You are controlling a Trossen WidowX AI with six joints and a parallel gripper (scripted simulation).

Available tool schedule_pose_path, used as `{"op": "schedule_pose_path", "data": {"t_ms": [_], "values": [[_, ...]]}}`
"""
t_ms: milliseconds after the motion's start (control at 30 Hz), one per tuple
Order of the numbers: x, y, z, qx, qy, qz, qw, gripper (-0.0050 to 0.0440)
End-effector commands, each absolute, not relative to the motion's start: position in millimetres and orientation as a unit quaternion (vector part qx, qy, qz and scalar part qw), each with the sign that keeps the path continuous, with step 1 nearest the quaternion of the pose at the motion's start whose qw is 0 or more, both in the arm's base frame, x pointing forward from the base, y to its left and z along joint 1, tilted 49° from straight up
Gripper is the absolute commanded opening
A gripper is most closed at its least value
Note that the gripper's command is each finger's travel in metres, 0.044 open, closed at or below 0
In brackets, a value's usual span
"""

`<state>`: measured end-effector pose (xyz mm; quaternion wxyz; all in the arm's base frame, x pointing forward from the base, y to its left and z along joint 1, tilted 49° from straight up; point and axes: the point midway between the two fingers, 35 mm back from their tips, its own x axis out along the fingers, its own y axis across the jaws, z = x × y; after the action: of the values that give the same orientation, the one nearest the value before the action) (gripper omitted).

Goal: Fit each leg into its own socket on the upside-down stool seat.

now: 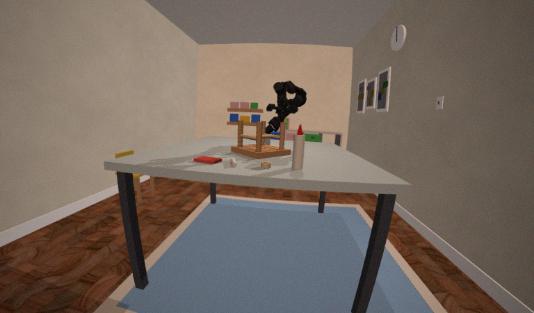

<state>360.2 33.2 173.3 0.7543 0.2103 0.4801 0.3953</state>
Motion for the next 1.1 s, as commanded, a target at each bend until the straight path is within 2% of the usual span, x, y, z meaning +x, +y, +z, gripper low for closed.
{"op": "schedule_pose_path", "data": {"t_ms": [0,1067], "values": [[358,58,152,0.203,0.508,0.414,0.727,0.0],[363,28,178,0.208,0.49,0.402,0.745,0.0]]}}
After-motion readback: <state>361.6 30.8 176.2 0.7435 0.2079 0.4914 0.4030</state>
